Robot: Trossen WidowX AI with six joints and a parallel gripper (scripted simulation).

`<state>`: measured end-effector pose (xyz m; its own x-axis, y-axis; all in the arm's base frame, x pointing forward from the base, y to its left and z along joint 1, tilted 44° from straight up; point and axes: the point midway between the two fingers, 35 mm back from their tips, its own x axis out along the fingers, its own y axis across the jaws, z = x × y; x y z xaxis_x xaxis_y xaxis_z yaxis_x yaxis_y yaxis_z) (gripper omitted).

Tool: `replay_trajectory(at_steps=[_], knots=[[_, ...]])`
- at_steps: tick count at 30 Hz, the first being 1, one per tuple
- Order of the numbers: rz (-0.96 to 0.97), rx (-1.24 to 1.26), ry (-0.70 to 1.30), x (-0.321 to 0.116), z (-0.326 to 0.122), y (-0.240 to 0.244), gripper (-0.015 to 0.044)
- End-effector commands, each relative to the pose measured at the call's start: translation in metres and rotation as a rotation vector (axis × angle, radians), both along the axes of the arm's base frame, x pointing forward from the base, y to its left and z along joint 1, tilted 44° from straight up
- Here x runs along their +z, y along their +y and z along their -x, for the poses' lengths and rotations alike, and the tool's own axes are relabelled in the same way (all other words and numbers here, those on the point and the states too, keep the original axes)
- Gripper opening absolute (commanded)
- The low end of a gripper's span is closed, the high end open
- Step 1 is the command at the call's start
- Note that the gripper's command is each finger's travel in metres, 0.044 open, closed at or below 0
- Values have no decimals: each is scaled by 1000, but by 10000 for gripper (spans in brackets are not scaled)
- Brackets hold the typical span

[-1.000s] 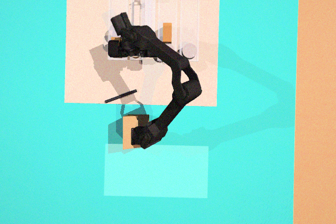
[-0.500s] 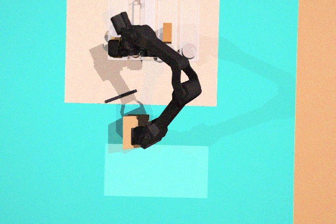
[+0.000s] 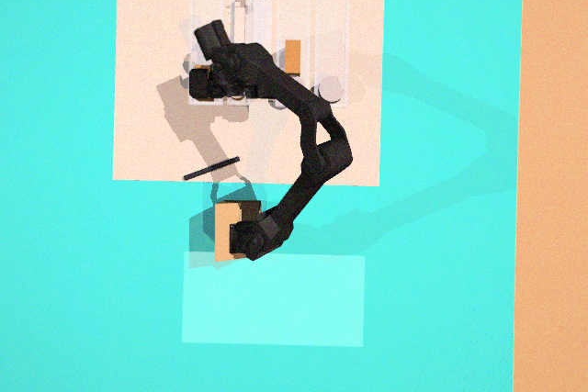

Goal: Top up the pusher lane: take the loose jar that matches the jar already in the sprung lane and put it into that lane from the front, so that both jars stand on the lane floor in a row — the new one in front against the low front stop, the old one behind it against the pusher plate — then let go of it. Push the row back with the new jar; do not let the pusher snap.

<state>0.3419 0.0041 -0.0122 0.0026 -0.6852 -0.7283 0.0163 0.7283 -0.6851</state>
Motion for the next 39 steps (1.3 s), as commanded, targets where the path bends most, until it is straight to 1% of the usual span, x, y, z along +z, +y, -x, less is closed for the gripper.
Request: replay_trajectory(at_steps=[1, 39], knots=[[5, 5, -23, 1, -6, 0, 0], [5, 5, -23, -7, -6, -8, 0]])
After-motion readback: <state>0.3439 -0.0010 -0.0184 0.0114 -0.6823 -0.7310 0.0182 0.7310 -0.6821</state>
